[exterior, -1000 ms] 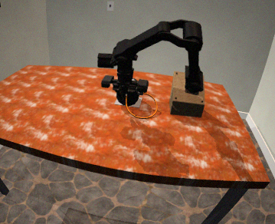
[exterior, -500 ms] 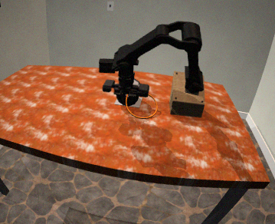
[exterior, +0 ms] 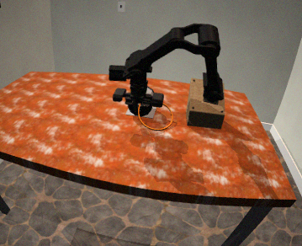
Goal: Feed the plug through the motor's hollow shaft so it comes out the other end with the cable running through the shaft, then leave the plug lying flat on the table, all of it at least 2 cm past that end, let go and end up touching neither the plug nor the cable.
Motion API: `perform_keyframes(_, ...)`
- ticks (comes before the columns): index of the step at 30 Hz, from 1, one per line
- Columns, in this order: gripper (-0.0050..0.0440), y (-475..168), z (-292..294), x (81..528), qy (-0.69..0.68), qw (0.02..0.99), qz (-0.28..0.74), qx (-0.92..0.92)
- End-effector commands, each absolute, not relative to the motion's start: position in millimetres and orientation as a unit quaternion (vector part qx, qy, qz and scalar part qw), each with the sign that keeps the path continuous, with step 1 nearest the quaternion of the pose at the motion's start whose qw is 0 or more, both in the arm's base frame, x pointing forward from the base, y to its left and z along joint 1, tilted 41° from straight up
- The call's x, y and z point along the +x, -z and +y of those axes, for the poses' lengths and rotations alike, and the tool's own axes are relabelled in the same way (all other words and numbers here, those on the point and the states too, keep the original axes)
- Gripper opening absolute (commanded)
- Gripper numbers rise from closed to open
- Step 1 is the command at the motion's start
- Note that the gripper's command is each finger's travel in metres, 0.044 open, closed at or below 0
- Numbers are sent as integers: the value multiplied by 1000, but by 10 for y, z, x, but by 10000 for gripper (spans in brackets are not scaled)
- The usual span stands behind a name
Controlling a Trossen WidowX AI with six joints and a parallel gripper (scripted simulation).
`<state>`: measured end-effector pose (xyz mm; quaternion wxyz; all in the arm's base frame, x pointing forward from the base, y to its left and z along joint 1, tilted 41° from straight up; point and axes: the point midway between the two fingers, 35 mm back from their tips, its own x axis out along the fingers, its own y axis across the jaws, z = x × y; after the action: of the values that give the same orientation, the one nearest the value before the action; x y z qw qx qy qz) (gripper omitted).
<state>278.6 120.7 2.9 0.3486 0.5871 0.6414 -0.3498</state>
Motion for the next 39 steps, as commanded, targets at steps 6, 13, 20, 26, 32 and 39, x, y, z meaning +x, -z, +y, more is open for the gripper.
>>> perform_keyframes(6, 60, -30, 1207, 2787, 350, 349, 641, 587)
perform_keyframes(13, 13, -30, 1207, 2787, 350, 349, 641, 587)
perform_keyframes(20, 0, -29, 1205, 2787, 350, 349, 641, 587)
perform_keyframes(26, 0, -2, 1136, 2810, 352, 347, 642, 586)
perform_keyframes(32, 0, 5, 1118, 2816, 353, 347, 642, 586)
perform_keyframes(39, 96, -12, 1124, 2817, 351, 347, 641, 588)
